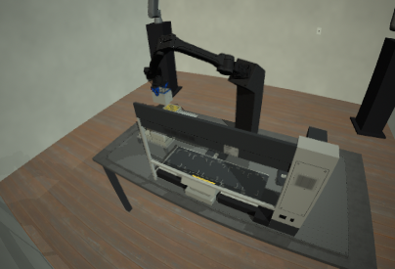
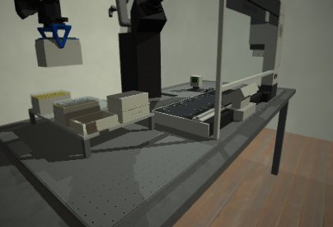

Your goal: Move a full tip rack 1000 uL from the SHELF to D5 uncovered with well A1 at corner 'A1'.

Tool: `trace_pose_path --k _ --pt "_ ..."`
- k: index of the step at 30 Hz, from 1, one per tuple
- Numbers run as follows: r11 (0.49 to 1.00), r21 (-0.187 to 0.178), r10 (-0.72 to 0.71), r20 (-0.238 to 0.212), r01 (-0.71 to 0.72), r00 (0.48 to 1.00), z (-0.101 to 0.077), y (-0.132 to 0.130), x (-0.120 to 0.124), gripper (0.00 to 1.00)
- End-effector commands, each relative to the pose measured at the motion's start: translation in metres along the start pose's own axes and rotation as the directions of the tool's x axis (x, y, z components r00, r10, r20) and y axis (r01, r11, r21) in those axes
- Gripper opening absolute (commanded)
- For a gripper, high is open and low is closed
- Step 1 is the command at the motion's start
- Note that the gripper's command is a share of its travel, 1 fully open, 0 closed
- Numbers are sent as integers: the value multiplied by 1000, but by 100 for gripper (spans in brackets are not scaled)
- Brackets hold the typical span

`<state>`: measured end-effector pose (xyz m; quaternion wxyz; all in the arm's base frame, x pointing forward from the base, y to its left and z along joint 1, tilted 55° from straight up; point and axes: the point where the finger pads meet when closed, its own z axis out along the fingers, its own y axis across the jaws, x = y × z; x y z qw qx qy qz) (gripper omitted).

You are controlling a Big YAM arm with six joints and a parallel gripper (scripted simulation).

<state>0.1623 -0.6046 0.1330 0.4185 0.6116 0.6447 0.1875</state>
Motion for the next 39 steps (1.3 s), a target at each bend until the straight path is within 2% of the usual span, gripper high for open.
trace_pose_path --k 1,19,24,25,33,34,39 --pt "1000 10 -14 42 13 999 -32 -3 -11 0" --pt "1000 9 -25 52 25 998 -61 2 -16 0" --pt "1000 12 -12 41 11 999 -55 -6 -14 0" --pt "1000 5 -20 31 20 999 -46 2 -11 0" --pt "1000 5 -20 31 20 999 -46 2 -11 0" --pt "999 9 -32 52 32 998 -57 -1 -7 0" --pt "999 -1 -39 26 39 999 -41 11 24 0"
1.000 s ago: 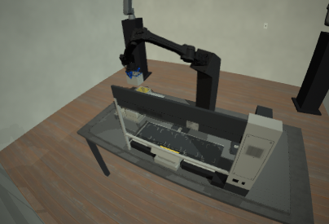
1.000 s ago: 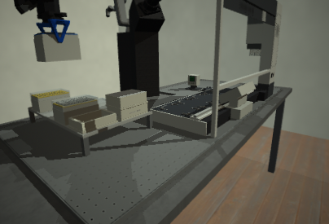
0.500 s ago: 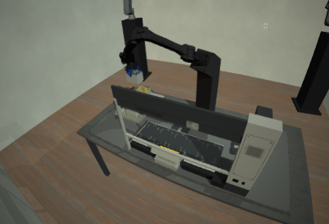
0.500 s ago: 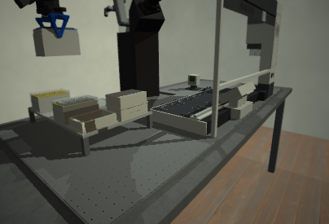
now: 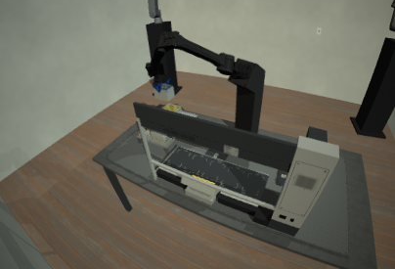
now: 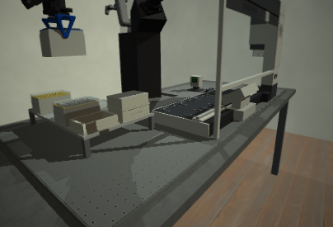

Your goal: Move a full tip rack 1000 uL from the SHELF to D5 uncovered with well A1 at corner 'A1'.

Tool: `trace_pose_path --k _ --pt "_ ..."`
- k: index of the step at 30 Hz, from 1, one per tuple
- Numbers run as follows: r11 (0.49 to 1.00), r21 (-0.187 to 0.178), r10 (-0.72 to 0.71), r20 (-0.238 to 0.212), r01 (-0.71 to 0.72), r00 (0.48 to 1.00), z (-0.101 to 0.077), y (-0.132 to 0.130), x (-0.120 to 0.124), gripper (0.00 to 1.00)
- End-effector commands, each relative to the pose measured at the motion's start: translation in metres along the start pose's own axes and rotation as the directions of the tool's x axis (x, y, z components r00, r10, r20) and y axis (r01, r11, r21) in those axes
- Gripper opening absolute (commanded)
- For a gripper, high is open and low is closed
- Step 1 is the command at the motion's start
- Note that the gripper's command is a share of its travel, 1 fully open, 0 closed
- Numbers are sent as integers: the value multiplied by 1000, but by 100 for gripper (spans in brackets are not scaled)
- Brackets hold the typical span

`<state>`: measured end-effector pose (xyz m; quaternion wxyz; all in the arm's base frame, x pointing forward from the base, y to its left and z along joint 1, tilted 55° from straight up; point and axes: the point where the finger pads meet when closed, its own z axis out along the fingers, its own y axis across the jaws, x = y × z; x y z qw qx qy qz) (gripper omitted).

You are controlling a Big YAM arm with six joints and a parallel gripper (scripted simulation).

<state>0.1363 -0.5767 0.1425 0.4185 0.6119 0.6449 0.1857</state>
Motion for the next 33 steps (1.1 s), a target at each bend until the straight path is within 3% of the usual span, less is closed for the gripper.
trace_pose_path --k 1,5,33 --pt "999 -5 -34 22 34 999 -7 16 9 0" --pt "1000 -5 -29 21 29 999 -7 16 19 0" --pt "1000 -5 -24 18 24 1000 -4 10 151 0"
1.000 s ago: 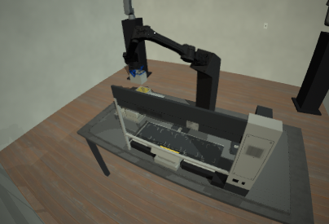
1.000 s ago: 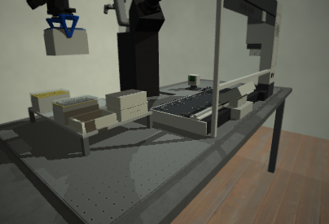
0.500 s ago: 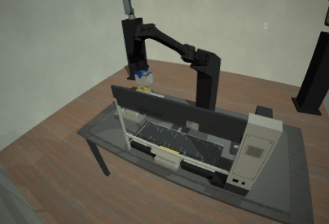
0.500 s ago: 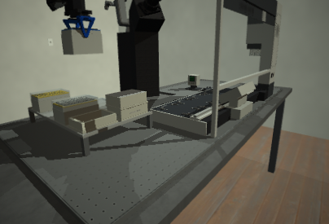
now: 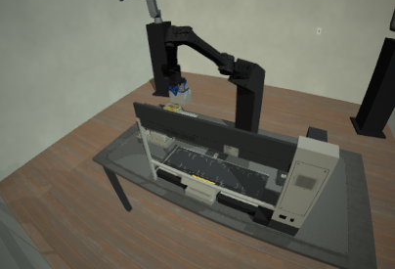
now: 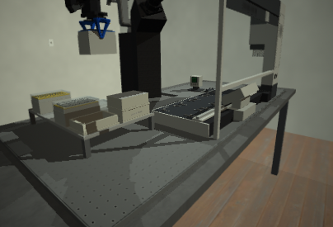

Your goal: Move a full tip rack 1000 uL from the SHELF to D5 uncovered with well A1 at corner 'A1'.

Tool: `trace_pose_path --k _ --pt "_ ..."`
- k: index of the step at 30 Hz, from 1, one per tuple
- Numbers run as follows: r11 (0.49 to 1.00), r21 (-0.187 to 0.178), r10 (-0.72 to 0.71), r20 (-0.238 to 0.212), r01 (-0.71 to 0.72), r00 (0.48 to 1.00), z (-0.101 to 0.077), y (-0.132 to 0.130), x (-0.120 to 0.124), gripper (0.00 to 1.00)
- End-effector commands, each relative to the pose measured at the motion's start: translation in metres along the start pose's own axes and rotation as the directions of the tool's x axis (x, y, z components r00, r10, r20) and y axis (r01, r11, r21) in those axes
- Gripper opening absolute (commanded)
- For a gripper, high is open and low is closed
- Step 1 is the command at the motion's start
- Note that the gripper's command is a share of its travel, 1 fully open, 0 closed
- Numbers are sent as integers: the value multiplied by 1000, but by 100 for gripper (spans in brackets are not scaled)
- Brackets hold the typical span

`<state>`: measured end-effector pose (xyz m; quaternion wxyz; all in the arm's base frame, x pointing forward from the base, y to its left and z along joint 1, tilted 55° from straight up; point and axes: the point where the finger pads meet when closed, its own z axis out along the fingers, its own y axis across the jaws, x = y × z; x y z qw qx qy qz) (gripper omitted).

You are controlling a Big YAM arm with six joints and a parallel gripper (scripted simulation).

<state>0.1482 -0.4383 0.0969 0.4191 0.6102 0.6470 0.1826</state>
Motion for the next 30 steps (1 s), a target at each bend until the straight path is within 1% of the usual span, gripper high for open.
trace_pose_path --k 1,4,6,21,23,26,28,29,30 --pt "1000 -8 -16 15 16 1000 -2 11 9 0" --pt "1000 -8 -16 15 16 1000 -1 11 24 0" --pt "1000 -8 -16 15 16 1000 -1 11 24 0" --pt "1000 -8 -13 13 13 1000 0 8 100 0" --pt "1000 -8 -13 13 13 1000 0 8 100 0" --pt "1000 -8 -12 13 12 1000 0 8 115 0" --pt "1000 -10 -12 12 12 1000 0 8 115 0" --pt "1000 -7 -9 10 9 1000 0 13 116 0" --pt "1000 -7 -7 9 8 1000 -1 20 111 0"
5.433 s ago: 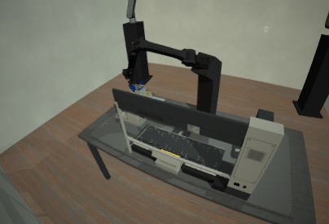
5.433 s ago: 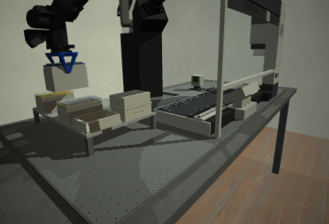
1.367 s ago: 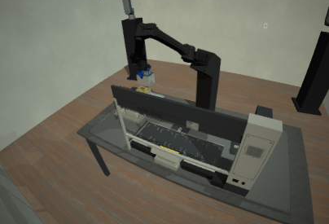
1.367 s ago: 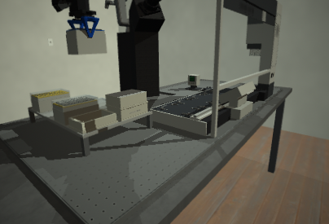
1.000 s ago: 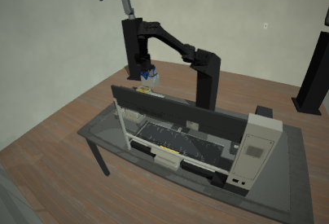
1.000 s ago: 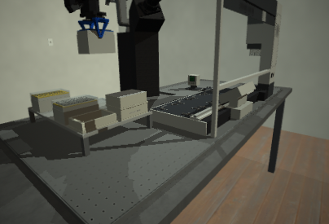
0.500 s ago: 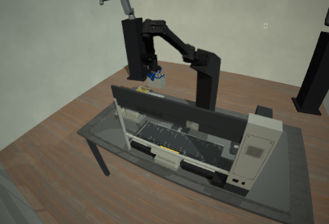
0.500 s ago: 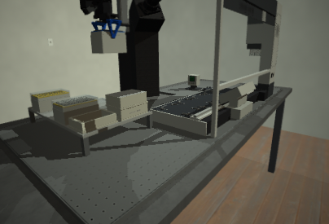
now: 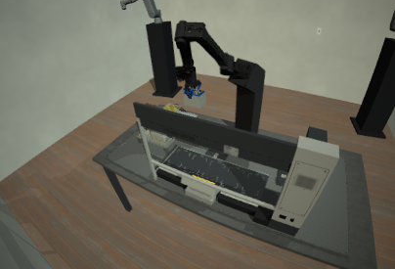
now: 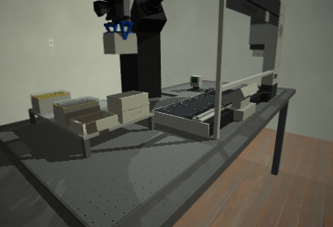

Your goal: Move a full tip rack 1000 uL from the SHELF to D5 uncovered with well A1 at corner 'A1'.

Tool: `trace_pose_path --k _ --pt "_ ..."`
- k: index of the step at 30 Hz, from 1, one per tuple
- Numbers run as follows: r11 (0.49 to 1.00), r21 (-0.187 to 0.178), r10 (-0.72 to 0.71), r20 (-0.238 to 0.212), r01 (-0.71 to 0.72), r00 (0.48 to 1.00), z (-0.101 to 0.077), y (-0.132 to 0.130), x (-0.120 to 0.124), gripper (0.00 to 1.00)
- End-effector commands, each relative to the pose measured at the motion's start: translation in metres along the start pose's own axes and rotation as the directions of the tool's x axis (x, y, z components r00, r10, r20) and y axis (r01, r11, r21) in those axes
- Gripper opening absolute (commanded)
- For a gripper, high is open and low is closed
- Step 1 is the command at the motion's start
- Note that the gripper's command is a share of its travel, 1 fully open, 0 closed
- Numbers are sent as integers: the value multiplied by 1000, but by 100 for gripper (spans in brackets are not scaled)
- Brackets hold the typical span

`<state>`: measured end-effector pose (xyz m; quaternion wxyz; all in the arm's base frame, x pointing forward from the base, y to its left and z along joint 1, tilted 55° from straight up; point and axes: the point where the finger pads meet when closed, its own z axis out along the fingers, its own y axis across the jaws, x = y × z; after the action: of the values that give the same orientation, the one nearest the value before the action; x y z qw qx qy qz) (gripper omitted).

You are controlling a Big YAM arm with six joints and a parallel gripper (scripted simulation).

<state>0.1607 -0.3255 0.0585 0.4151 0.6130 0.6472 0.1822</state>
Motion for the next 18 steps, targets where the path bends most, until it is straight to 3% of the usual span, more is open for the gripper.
trace_pose_path --k 1,18 --pt "1000 -15 -13 14 13 1000 -3 25 -10 0" --pt "1000 -22 -15 20 16 1000 -5 104 -10 0"
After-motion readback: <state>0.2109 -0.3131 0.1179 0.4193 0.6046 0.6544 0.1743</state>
